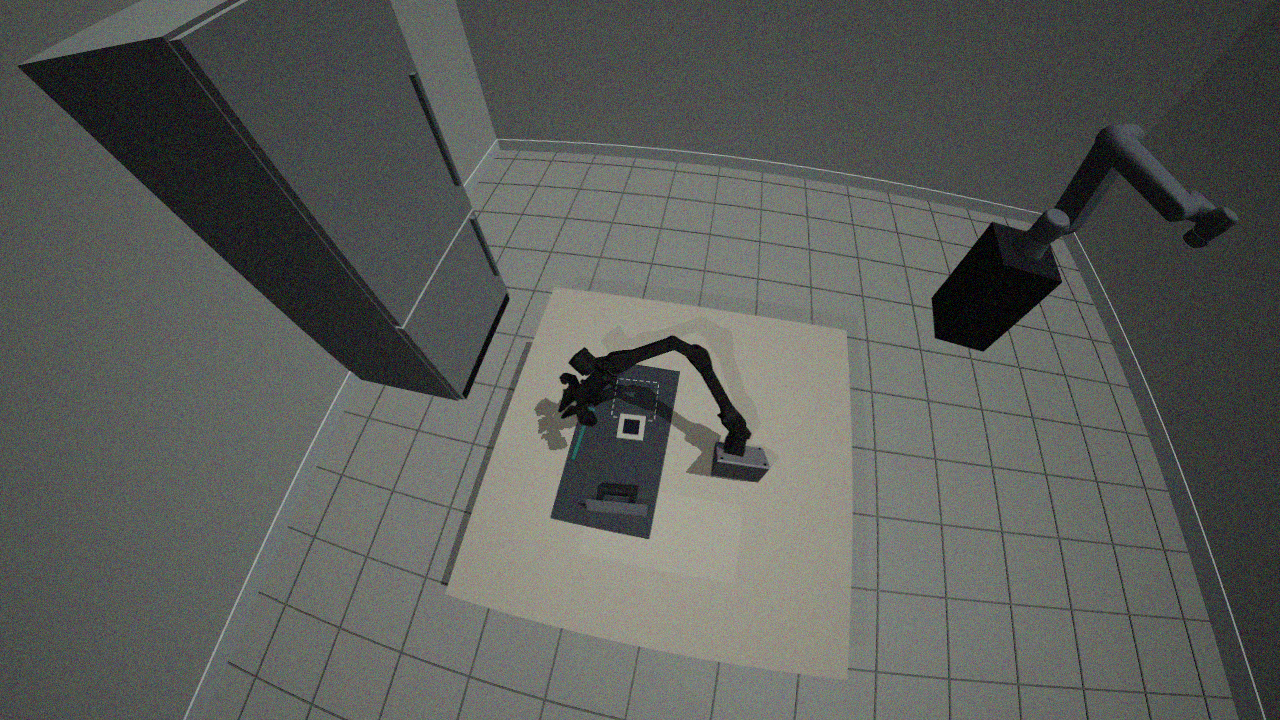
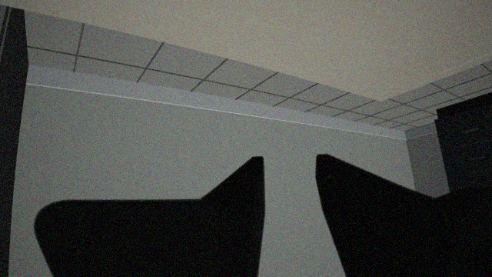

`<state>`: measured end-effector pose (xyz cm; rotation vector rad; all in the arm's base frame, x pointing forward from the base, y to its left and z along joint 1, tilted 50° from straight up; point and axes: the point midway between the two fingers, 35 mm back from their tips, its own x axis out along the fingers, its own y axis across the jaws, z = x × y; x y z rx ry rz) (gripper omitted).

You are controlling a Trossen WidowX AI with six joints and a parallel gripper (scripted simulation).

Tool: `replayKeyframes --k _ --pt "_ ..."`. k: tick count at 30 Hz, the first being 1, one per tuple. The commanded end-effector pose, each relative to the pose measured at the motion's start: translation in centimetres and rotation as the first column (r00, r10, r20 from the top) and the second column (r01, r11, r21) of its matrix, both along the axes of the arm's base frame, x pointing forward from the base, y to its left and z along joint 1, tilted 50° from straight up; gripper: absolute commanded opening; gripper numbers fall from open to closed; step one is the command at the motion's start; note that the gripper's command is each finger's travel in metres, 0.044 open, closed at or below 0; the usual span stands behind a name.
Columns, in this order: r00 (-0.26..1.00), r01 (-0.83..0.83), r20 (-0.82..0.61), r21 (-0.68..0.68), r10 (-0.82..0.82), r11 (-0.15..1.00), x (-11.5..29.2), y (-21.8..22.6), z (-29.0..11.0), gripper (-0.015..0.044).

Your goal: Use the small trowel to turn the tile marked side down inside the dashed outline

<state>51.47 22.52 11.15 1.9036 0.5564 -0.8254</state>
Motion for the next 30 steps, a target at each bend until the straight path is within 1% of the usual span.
replayKeyframes --k 1,9,16,23,30 --pt "0.992 -0.032 -0.128 -0.09 0.02 0.995 -2.8 1.5 -4.8 0.01" --pt "0.948 -0.126 -0.314 -0.243 0.045 0.962 -8.1 3.4 -11.0 0.01" --pt "0.891 -0.227 -0.452 -0.363 0.043 0.904 -13.0 3.8 -15.4 0.01" --pt "0.824 -0.342 -0.566 -0.478 0.015 0.809 -18.0 3.5 -18.8 0.01" --pt "0.764 -0.458 -0.645 -0.578 -0.033 0.675 -22.4 2.7 -21.1 0.01"
